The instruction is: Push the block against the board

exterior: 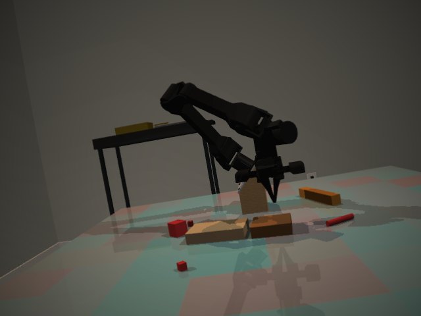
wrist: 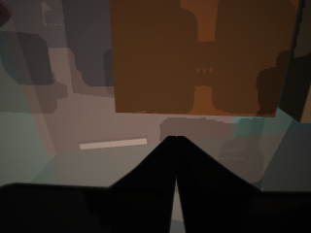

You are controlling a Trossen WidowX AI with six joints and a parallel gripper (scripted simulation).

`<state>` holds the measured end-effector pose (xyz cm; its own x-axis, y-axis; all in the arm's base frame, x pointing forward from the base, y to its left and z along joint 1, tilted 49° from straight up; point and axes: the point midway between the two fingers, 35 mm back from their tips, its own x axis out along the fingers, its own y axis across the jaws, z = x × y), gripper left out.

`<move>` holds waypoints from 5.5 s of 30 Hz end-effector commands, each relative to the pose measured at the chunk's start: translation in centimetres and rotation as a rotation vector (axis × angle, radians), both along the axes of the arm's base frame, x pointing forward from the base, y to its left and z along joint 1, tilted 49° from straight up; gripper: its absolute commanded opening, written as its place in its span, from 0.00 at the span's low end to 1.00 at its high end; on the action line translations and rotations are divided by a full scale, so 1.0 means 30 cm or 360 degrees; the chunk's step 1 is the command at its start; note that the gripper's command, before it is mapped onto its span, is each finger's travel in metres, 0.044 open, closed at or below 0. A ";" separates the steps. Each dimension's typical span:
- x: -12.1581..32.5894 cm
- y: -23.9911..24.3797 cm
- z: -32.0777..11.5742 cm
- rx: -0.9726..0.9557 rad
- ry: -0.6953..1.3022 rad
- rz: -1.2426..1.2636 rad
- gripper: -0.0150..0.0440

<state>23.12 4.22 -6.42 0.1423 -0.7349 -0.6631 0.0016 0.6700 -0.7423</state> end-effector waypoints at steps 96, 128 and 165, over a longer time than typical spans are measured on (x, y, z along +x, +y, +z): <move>0.486 0.054 0.048 -0.0053 0.0199 0.0213 0.25; 0.236 0.152 -0.118 -0.0298 0.1515 0.1369 0.25; 0.204 -0.005 -0.235 -0.0362 0.1827 0.1633 0.25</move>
<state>29.28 4.31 -13.74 0.1406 -0.7388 -0.6591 -0.9899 -0.0912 -0.1088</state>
